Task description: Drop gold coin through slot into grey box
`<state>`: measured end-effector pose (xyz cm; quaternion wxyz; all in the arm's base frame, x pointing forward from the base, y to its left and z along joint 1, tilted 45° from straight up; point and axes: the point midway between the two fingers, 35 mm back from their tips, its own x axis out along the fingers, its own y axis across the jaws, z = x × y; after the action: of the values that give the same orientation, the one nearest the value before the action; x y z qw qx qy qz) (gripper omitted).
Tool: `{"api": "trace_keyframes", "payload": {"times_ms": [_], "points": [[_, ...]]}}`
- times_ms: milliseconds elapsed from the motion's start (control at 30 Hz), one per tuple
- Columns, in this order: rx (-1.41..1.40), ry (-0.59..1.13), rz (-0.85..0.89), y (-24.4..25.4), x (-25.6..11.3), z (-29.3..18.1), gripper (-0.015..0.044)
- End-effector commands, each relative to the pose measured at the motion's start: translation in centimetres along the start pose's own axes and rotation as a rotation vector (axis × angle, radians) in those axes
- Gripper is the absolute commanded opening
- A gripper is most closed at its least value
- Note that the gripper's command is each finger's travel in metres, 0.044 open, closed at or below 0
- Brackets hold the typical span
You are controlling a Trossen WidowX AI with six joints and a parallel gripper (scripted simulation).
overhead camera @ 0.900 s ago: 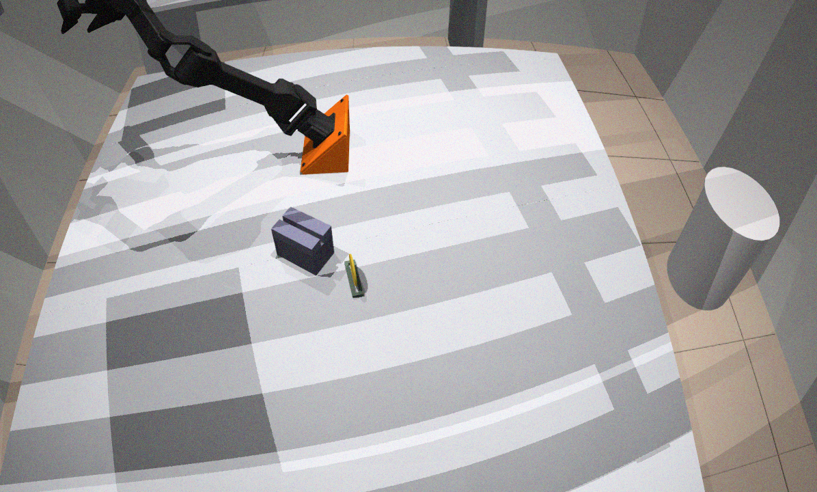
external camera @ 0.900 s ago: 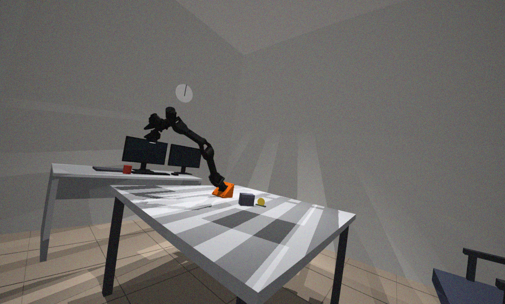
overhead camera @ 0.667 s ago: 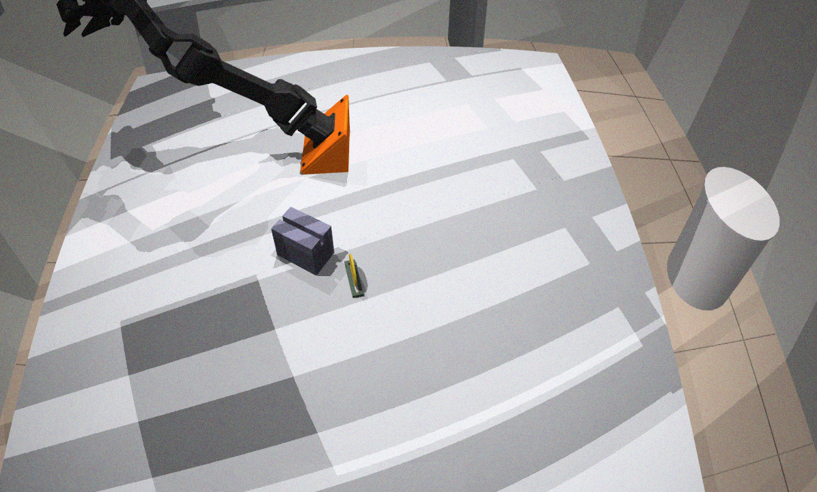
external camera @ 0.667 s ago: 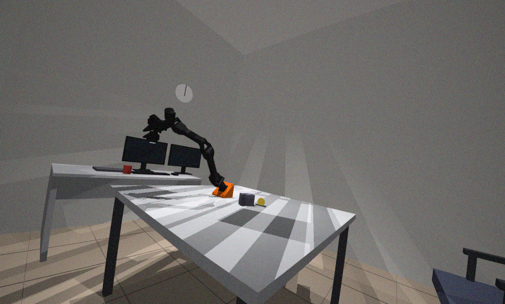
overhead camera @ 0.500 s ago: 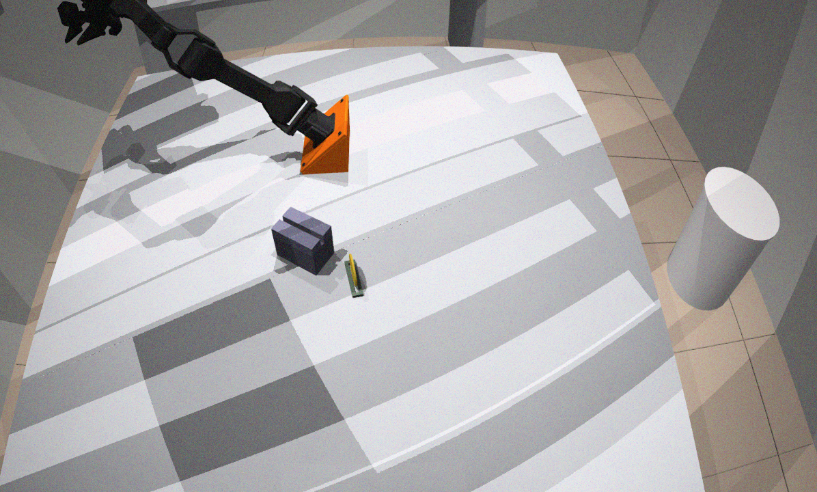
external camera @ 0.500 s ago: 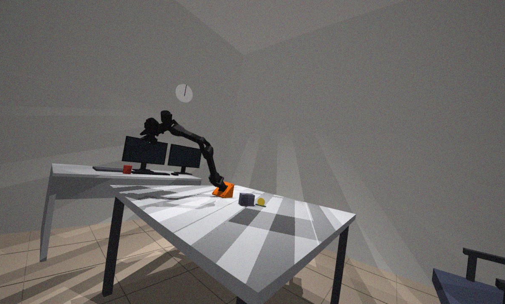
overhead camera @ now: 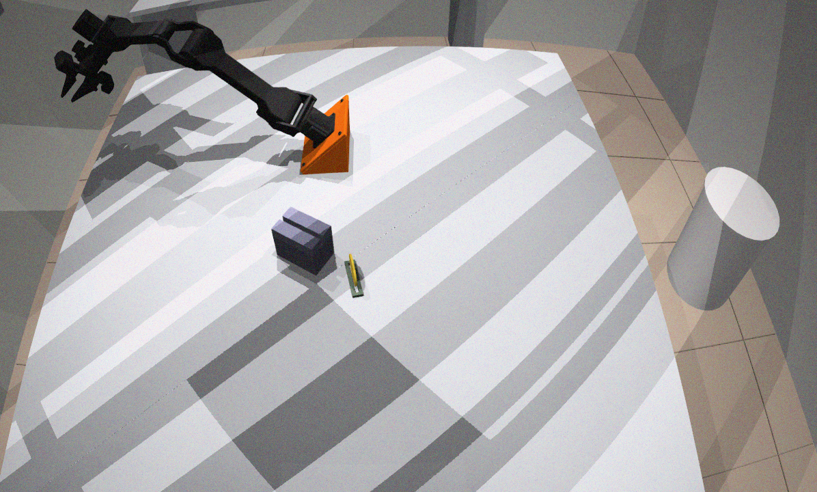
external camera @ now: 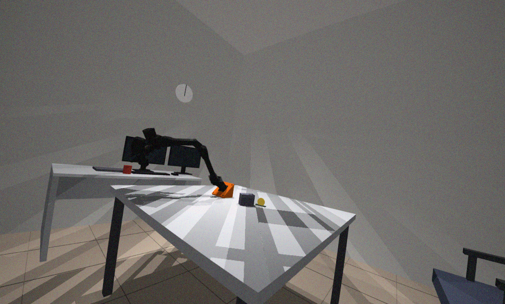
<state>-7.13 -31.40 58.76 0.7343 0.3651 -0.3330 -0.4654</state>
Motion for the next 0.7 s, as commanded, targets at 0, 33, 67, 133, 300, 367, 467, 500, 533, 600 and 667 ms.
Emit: {"api": "trace_keyframes", "payload": {"times_ms": [0, 33, 67, 133, 300, 367, 467, 500, 533, 600, 667], "points": [[0.048, 0.065, -0.013, -1.4, 3.1, -2.4, 0.0161], [0.06, 0.086, -0.018, -1.8, 4.0, -3.2, 0.0161], [0.071, 0.107, -0.024, -2.2, 4.9, -4.0, 0.0161], [0.09, 0.153, -0.038, -2.9, 6.6, -6.0, 0.0161], [0.118, 0.28, -0.087, -4.3, 10.5, -12.0, 0.0161], [0.12, 0.336, -0.109, -4.7, 11.7, -14.8, 0.0161], [0.118, 0.426, -0.138, -5.0, 13.1, -19.2, 0.0161], [0.116, 0.457, -0.147, -5.0, 13.5, -20.8, 0.0161], [0.112, 0.489, -0.156, -5.1, 13.7, -22.3, 0.0161], [0.101, 0.552, -0.174, -5.1, 14.1, -25.5, 0.0161], [0.085, 0.617, -0.191, -5.0, 14.3, -28.8, 0.0161]]}}
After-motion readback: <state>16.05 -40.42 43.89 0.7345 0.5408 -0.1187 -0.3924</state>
